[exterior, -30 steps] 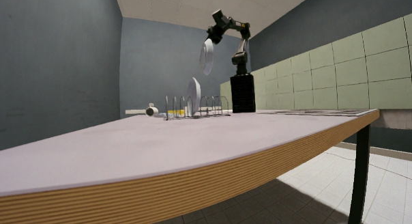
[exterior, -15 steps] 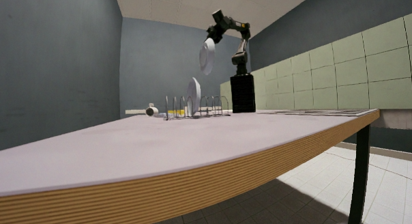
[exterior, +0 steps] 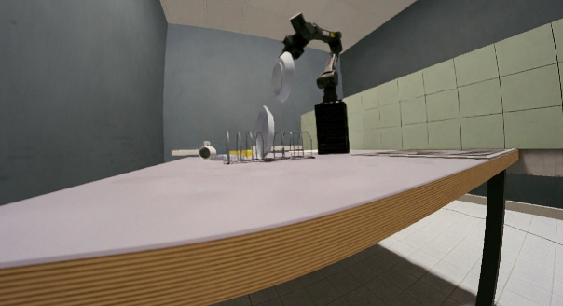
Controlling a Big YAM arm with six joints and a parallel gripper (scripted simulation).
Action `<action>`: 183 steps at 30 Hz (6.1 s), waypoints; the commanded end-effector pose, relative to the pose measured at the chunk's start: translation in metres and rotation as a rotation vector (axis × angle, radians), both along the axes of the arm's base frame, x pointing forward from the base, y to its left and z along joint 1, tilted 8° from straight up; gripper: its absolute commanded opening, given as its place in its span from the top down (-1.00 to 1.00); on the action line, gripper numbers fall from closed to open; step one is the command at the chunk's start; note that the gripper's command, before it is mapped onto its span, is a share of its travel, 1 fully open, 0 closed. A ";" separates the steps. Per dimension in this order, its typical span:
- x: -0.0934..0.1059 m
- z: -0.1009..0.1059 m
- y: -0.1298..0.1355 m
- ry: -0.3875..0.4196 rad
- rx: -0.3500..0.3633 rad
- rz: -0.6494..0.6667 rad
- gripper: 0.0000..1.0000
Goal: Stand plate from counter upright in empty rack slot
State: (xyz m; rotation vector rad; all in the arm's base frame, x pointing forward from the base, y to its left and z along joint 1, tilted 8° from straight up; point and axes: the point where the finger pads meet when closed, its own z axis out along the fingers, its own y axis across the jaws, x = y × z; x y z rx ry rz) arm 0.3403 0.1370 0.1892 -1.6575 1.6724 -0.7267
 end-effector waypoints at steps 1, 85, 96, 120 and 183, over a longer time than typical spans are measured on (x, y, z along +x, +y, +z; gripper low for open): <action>0.009 0.027 0.002 -0.074 0.036 -0.005 1.00; 0.013 -0.008 0.012 -0.069 0.058 0.001 1.00; 0.010 -0.033 0.011 -0.040 0.041 0.001 1.00; 0.019 -0.033 0.017 -0.076 0.062 0.000 1.00; 0.017 -0.081 0.017 -0.042 0.039 0.001 1.00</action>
